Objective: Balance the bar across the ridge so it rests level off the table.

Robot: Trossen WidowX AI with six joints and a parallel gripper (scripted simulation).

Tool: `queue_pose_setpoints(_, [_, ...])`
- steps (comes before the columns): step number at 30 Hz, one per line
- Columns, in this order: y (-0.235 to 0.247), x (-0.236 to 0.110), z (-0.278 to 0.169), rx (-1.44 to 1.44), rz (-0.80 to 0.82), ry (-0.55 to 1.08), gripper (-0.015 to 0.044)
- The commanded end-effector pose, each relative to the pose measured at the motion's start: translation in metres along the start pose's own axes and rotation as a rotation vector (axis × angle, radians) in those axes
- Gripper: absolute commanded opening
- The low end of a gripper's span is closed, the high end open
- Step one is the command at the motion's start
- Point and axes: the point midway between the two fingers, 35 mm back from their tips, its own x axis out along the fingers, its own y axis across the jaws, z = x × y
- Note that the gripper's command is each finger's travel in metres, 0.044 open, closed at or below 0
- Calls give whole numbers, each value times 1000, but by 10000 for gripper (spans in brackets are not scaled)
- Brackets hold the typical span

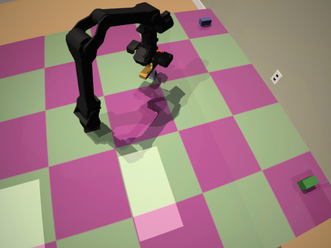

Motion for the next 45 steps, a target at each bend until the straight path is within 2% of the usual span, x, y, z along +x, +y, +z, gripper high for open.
queue_pose_setpoints(1, [0, 7, 0, 4, -6, -3, 0])
queue_pose_setpoints(9, [0, 19, 1, 4, -6, -3, 0])
queue_pose_setpoints(45, [0, 20, 1, 4, -6, -3, 0])
